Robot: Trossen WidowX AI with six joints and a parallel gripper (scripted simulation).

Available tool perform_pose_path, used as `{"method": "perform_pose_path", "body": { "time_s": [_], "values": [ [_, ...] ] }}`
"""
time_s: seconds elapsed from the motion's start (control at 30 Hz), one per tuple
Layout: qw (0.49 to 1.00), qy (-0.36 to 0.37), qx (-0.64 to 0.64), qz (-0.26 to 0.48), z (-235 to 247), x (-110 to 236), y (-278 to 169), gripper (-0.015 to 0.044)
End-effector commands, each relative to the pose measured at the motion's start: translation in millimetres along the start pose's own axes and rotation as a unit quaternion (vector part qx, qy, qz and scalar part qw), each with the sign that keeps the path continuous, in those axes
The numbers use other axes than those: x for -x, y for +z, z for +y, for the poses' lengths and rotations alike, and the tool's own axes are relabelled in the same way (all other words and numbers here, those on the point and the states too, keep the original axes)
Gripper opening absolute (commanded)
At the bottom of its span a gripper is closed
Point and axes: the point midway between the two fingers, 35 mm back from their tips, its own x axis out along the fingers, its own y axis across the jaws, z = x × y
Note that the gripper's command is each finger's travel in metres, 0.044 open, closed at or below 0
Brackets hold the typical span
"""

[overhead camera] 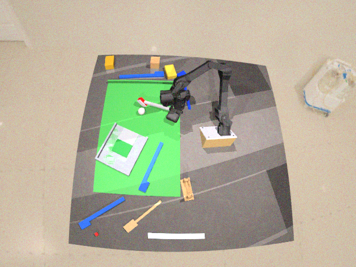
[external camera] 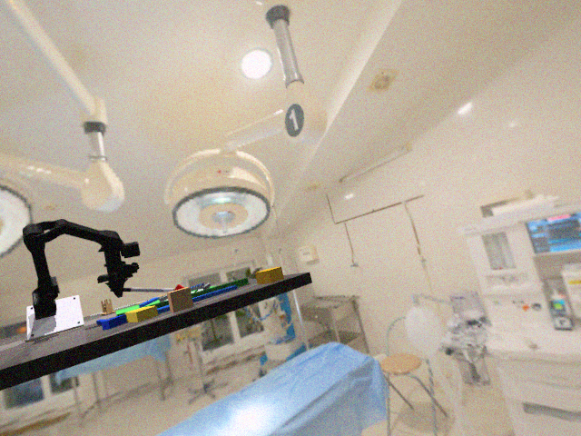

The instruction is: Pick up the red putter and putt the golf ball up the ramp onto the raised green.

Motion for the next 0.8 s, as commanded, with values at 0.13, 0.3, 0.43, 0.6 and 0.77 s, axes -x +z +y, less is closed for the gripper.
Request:
{"method": "perform_pose_path", "body": {
  "time_s": [0.13,0.3,0.43,0.6,0.77],
  "values": [
    [1.0,0.0,0.007,-0.002,97.9,-0.1,-10.7,0.0],
    [1.0,0.0,0.007,-0.002,100.3,2.5,-11.1,0.0],
    [1.0,0.001,0.008,-0.002,101.4,17.4,-10.5,0.0],
    [1.0,0.002,0.008,-0.001,101.3,45.6,-10.7,0.0],
    [1.0,0.001,0.008,-0.001,100.2,59.8,-11.5,0.0]
  ]
}}
